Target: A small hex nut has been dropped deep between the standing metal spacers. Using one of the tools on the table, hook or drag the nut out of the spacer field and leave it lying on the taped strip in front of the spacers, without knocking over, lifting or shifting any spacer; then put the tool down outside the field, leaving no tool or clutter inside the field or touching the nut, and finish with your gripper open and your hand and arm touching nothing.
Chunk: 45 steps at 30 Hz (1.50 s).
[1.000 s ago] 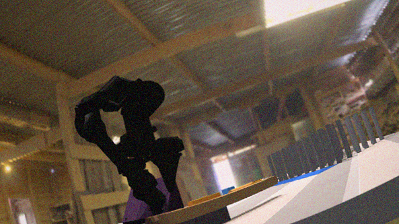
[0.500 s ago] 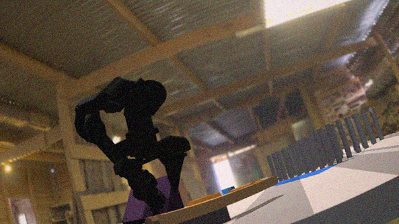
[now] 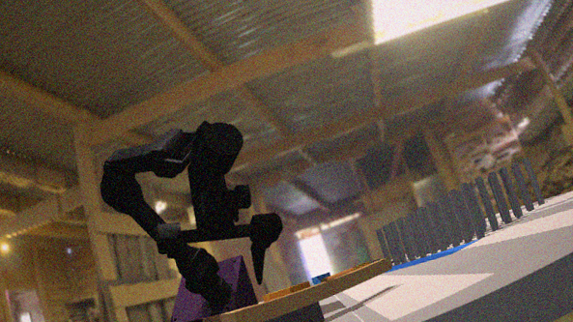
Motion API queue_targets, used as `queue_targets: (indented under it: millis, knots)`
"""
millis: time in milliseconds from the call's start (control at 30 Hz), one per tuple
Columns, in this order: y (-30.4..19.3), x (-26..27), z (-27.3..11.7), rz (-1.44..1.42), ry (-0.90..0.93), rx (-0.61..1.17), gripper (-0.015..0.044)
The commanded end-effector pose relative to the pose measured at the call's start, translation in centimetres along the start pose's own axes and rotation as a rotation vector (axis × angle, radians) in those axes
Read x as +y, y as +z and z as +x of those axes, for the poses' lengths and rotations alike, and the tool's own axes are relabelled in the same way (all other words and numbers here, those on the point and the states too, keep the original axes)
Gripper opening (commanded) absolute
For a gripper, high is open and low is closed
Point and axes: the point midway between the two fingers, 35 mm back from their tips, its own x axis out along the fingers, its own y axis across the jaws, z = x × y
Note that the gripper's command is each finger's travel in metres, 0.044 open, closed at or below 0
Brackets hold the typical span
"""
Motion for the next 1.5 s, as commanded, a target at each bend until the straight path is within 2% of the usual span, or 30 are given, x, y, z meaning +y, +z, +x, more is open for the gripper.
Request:
queue_targets:
  millis: [0, 367, 733, 1233, 1433, 1467]
  knots:
    - [-0.4, 0.2, -0.3, -0.763, -0.157, -0.083, 0.0440]
    - [-1.2, 0.3, -0.8, -1.364, -0.321, -0.043, 0.0440]
    - [-2.4, 0.1, -1.4, -1.934, -0.455, 0.104, 0.0440]
    - [-2.4, 0.1, -1.4, -1.944, -0.457, 0.107, 0.0440]
    - [-2.4, 0.1, -1.4, -1.944, -0.457, 0.107, 0.0282]
    - [-2.4, 0.1, -1.4, -1.944, -0.457, 0.107, 0.0280]
